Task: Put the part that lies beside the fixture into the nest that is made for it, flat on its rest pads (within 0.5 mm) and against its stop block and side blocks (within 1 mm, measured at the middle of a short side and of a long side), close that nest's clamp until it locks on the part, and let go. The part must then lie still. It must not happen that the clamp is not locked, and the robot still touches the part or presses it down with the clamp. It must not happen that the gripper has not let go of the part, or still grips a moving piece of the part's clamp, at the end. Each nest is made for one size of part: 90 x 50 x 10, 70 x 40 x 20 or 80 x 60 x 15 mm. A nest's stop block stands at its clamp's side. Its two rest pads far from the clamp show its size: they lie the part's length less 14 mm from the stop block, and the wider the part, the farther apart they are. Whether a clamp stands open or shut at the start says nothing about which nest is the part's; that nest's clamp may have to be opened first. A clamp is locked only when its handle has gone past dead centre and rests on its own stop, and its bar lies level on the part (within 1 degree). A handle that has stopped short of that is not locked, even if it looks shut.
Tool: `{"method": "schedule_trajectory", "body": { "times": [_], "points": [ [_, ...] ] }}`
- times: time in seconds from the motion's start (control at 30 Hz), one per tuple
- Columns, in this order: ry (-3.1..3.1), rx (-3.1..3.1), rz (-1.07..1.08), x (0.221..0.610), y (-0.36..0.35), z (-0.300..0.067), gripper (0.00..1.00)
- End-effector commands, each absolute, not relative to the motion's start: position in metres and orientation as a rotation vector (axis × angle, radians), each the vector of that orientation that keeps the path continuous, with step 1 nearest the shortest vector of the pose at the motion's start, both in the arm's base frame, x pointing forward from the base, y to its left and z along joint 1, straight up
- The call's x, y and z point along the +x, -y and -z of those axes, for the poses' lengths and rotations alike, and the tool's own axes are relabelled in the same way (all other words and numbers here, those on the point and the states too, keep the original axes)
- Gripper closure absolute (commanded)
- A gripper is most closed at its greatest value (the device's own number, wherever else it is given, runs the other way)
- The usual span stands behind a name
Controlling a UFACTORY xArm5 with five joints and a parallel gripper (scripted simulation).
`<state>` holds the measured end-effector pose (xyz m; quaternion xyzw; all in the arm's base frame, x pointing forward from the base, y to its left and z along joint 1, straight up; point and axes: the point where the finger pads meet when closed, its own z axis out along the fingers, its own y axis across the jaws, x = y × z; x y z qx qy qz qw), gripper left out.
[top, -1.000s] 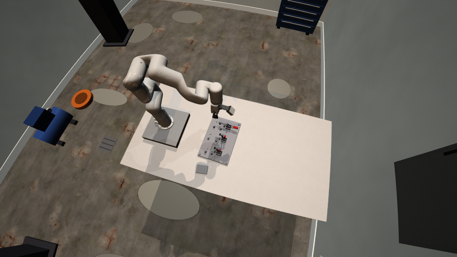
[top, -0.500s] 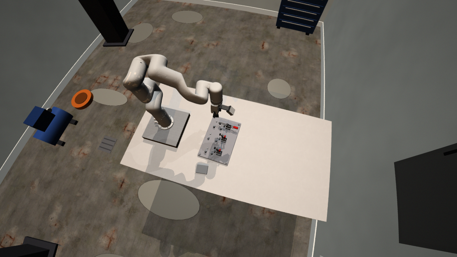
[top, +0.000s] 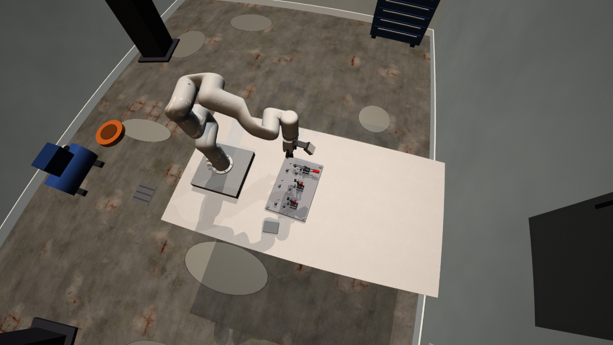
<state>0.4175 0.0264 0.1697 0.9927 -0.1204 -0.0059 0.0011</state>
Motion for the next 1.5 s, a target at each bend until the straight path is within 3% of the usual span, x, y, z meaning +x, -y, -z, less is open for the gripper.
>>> {"method": "schedule_trajectory", "body": {
  "times": [0.0, 1.07, 1.47],
  "points": [
    [0.378, 3.117, 0.012, 0.419, -0.026, -0.171, 0.53],
    [0.378, 3.117, 0.013, 0.42, -0.026, -0.171, 0.53],
    [0.378, 3.117, 0.013, 0.462, -0.016, -0.171, 0.53]
  ]
}}
